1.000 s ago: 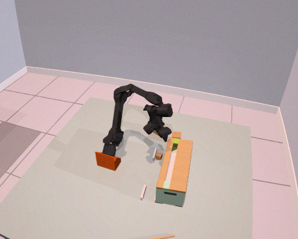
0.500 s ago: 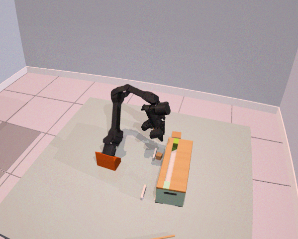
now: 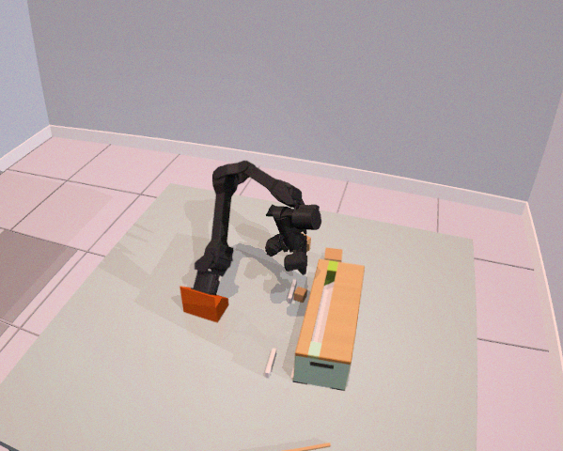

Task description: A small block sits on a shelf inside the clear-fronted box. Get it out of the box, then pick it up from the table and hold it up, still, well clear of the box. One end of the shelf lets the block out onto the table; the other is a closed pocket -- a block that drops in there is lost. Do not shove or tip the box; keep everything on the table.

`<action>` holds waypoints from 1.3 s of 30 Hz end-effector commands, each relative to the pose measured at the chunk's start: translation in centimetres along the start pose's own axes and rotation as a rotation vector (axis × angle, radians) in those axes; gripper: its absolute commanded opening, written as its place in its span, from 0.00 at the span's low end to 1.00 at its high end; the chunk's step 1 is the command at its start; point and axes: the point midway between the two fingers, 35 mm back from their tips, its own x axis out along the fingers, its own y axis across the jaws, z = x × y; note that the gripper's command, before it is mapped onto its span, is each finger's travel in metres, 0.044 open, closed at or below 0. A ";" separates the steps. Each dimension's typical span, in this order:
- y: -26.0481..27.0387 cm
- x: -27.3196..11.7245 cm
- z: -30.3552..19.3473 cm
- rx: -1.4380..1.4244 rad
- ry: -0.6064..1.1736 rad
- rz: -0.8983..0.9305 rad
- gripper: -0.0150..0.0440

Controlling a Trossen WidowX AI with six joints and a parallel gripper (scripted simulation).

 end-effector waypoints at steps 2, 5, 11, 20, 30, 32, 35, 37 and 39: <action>-0.1 0.8 0.4 -0.477 -0.021 0.016 0.74; -0.2 1.3 0.6 -0.806 -0.034 0.020 0.74; -0.3 2.2 1.0 -1.453 -0.055 0.016 0.74; -0.3 3.1 1.4 -1.974 -0.071 0.002 0.74; -0.2 3.8 1.7 -2.506 -0.083 -0.016 0.74; -0.2 3.9 1.8 -2.612 -0.085 -0.021 0.74; -0.2 4.1 1.9 -2.770 -0.089 -0.028 0.74; -0.2 4.2 1.9 -2.877 -0.091 -0.033 0.74; -0.2 4.4 2.0 -2.986 -0.094 -0.039 0.74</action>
